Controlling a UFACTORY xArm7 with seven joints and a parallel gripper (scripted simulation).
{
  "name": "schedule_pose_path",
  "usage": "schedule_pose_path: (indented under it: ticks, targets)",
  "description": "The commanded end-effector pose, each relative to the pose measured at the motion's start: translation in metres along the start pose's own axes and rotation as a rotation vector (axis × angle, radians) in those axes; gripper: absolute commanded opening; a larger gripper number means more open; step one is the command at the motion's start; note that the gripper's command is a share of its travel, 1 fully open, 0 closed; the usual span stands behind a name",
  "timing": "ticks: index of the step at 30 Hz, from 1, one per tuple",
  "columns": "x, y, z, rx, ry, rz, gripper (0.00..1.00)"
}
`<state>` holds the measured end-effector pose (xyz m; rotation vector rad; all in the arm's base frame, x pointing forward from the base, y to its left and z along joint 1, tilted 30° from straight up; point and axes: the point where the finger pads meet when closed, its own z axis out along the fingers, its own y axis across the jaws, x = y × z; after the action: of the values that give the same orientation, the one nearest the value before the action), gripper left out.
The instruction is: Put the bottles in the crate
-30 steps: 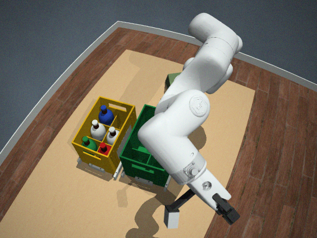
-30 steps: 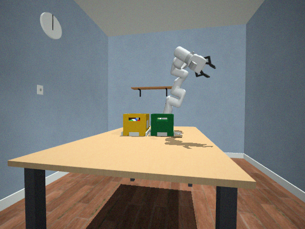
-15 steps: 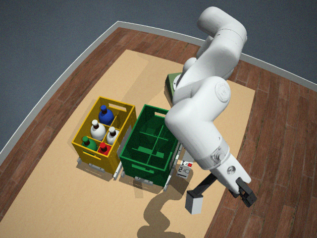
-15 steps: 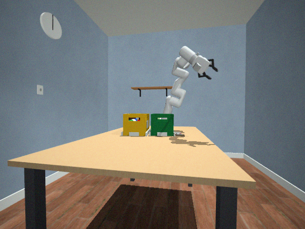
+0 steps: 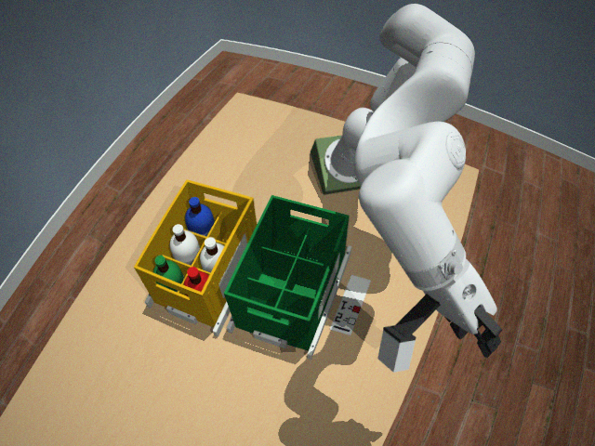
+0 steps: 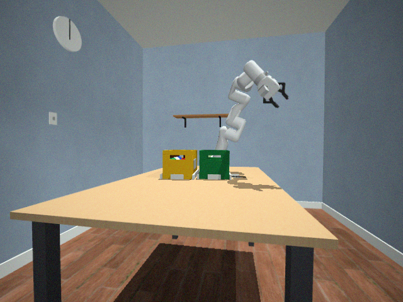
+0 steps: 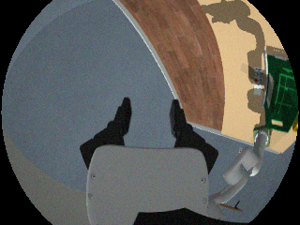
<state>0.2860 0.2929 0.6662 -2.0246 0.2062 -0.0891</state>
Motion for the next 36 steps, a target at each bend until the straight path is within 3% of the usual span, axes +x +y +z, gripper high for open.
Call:
schedule_pose_path:
  ticks: [1, 3, 6, 13, 16, 21, 24, 31, 34, 36]
  targets:
    - [-0.022, 0.010, 0.002, -0.014, 0.002, -0.001, 0.65]
    - [-0.022, 0.010, 0.003, -0.014, 0.002, -0.001, 0.65]
    - [-0.035, 0.019, 0.005, -0.095, 0.016, 0.007, 0.65]
    - [-0.052, 0.030, 0.008, -0.095, 0.016, 0.007, 0.65]
    - [-0.063, 0.040, 0.009, -0.176, 0.039, 0.017, 0.65]
    - [-0.079, 0.053, 0.012, -0.176, 0.038, 0.017, 0.65]
    - [-0.089, 0.064, 0.013, -0.255, 0.070, 0.030, 0.65]
    - [-0.102, 0.078, 0.014, -0.255, 0.070, 0.030, 0.65]
    - [-0.111, 0.090, 0.014, -0.332, 0.111, 0.045, 0.65]
    - [-0.117, 0.097, 0.014, -0.332, 0.111, 0.045, 0.65]
